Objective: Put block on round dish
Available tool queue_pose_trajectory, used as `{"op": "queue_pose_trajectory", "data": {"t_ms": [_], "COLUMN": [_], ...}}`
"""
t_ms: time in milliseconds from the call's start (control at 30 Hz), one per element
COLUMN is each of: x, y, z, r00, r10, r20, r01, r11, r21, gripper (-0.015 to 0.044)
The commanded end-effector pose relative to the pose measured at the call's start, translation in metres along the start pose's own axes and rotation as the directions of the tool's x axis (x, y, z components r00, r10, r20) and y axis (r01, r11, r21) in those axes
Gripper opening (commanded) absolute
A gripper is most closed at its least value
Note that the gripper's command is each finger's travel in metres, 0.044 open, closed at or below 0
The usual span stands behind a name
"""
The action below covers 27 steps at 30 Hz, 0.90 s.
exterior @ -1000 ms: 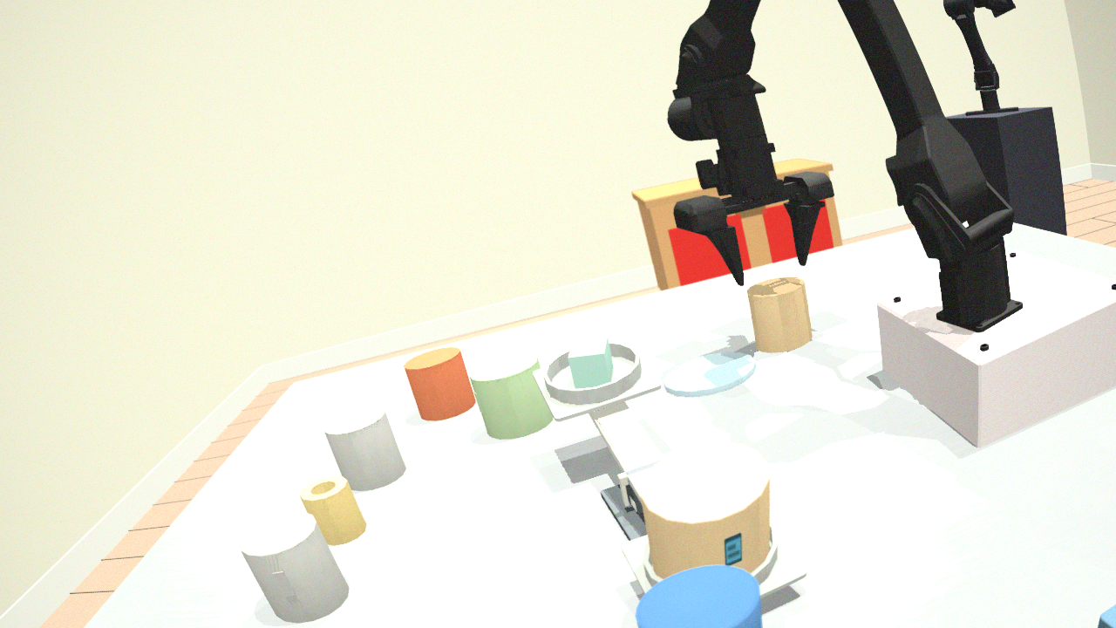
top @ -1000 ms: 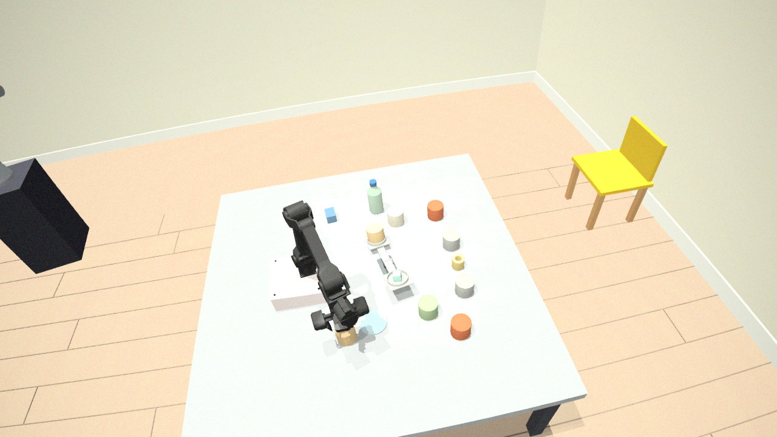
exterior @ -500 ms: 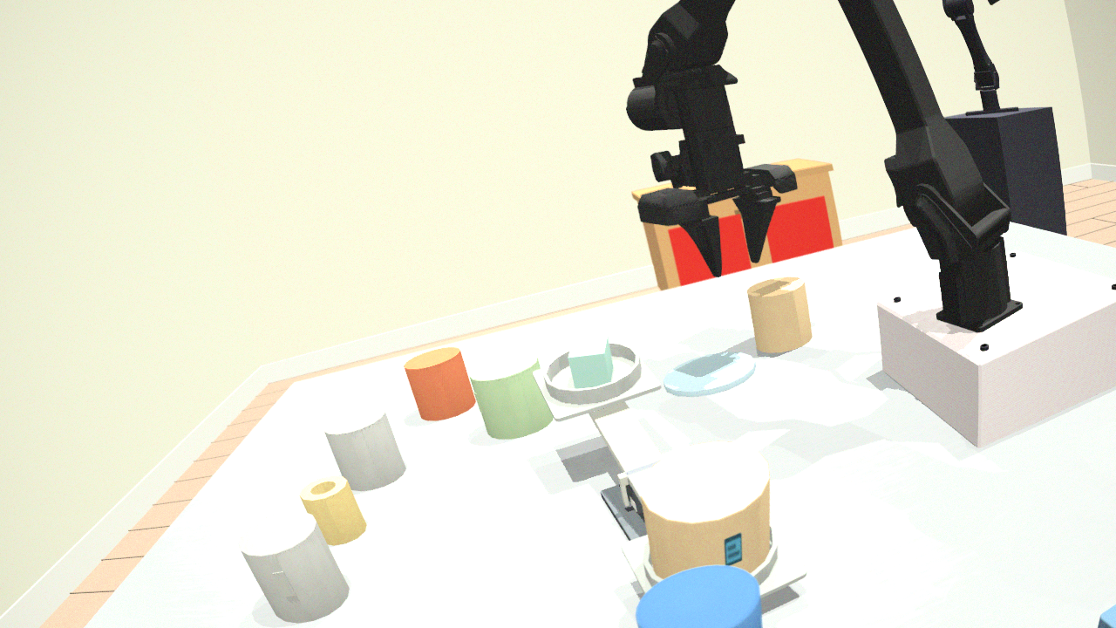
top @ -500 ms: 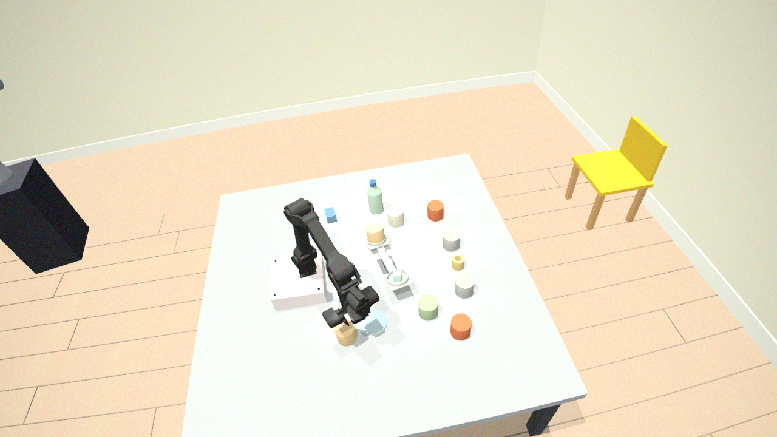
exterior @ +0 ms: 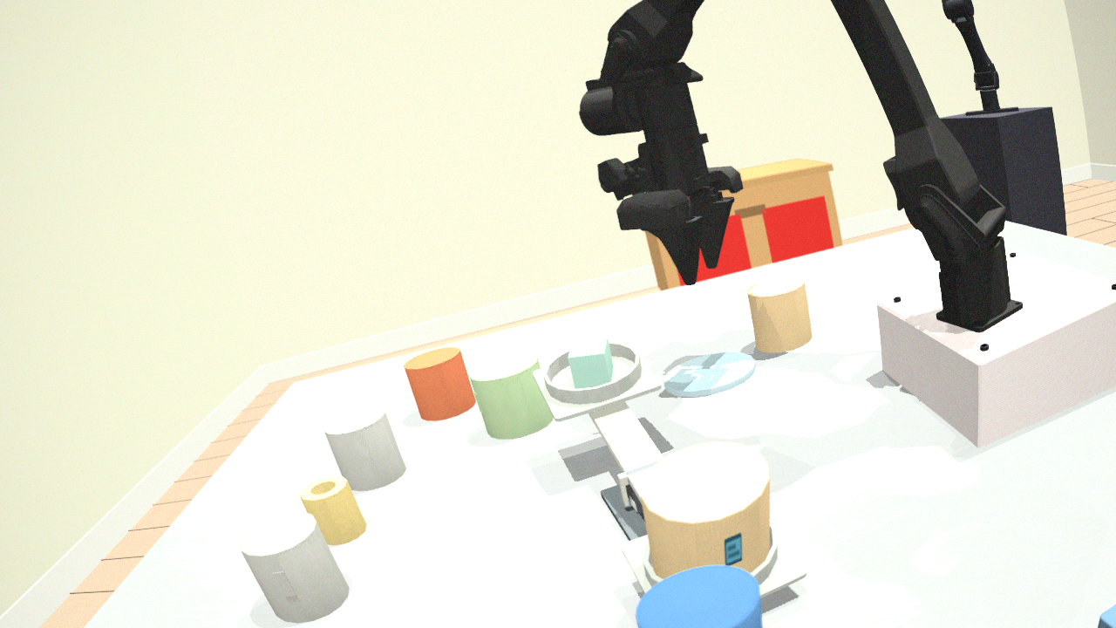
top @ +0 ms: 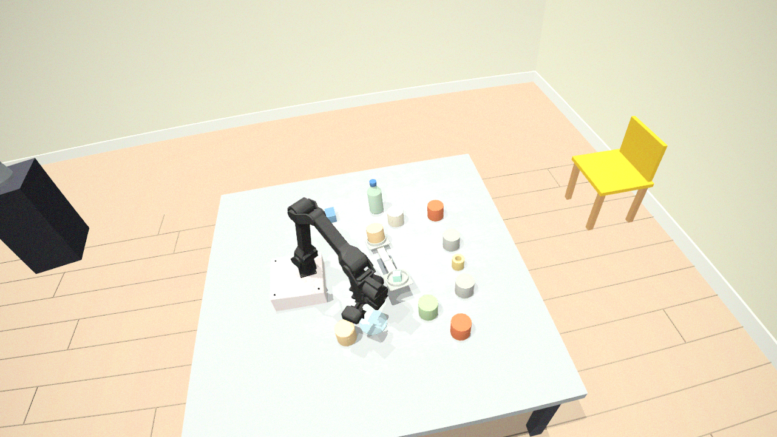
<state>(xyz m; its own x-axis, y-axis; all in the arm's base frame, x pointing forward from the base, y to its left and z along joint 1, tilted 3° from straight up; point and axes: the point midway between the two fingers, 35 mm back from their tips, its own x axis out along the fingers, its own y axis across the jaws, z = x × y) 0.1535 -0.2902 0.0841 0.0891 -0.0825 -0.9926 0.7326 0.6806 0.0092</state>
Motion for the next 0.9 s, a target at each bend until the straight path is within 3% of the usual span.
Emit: {"op": "queue_pose_trajectory", "data": {"t_ms": [0,400,867], "x": [-0.003,-0.009,-0.017], "y": [0.011,0.049,0.095], "z": [0.007,0.019,0.028], "r00": [1.000,1.000,1.000], "r10": [-0.002,0.008,0.018], "r20": [0.000,-0.009,-0.020], "r01": [0.002,-0.011,-0.026], "r11": [0.991,0.851,0.507], "r21": [-0.134,-0.524,-0.862], "gripper": [0.0260,0.0260,0.0260]}}
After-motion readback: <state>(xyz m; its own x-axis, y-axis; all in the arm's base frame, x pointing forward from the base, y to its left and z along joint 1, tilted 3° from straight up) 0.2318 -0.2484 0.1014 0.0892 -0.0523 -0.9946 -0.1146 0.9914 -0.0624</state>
